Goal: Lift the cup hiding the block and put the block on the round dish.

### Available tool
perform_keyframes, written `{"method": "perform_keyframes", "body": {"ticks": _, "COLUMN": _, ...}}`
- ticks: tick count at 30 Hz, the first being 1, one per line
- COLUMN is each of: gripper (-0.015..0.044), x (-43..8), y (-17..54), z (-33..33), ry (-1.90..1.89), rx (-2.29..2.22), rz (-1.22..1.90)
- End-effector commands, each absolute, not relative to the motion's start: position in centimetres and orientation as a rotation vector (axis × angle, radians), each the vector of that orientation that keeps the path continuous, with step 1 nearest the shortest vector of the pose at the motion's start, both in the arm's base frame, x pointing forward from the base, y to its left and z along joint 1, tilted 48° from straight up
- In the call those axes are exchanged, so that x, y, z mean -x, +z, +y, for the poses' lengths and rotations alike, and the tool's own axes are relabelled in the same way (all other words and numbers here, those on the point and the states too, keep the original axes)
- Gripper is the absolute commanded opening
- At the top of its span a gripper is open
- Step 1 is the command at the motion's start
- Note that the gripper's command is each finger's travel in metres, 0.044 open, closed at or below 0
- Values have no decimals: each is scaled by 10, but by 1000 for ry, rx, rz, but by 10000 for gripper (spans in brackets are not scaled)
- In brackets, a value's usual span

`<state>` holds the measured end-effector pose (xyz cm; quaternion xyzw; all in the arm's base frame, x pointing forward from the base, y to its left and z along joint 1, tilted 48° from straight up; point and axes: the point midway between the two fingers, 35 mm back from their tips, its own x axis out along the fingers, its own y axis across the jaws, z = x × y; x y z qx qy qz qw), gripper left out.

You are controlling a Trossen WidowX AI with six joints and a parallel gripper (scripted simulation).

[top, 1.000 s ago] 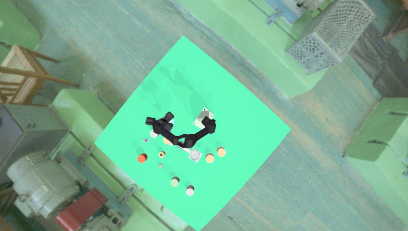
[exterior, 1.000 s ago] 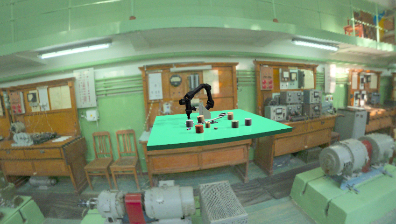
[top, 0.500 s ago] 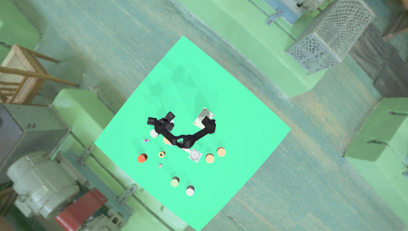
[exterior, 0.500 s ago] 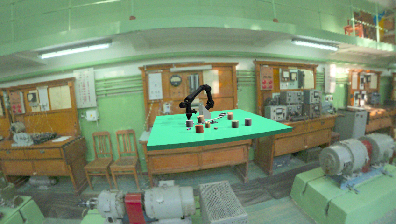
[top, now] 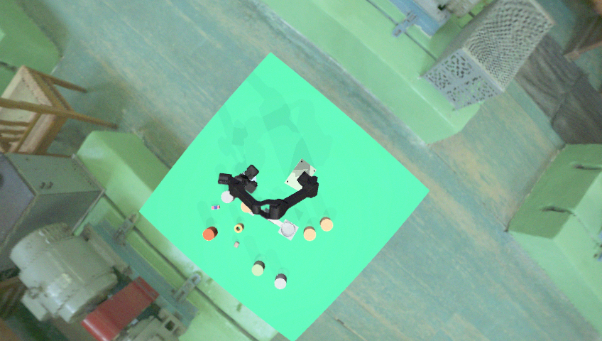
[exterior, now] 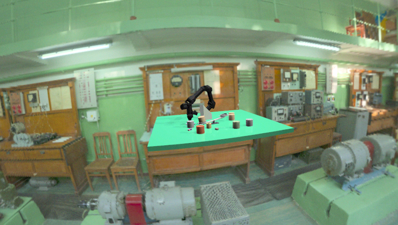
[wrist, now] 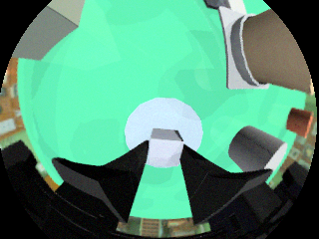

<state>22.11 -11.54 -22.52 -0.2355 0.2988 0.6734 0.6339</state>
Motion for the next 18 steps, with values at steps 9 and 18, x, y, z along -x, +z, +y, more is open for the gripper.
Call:
{"method": "perform_keyframes", "body": {"ticks": 9, "gripper": 440, "x": -224, "y": -211, "z": -131, "ry": 1538, "rx": 538, "rz": 683}}
{"method": "perform_keyframes", "body": {"ticks": 18, "gripper": 440, "x": -226, "y": -178, "z": -164, "ry": 1534, "rx": 533, "rz": 684}}
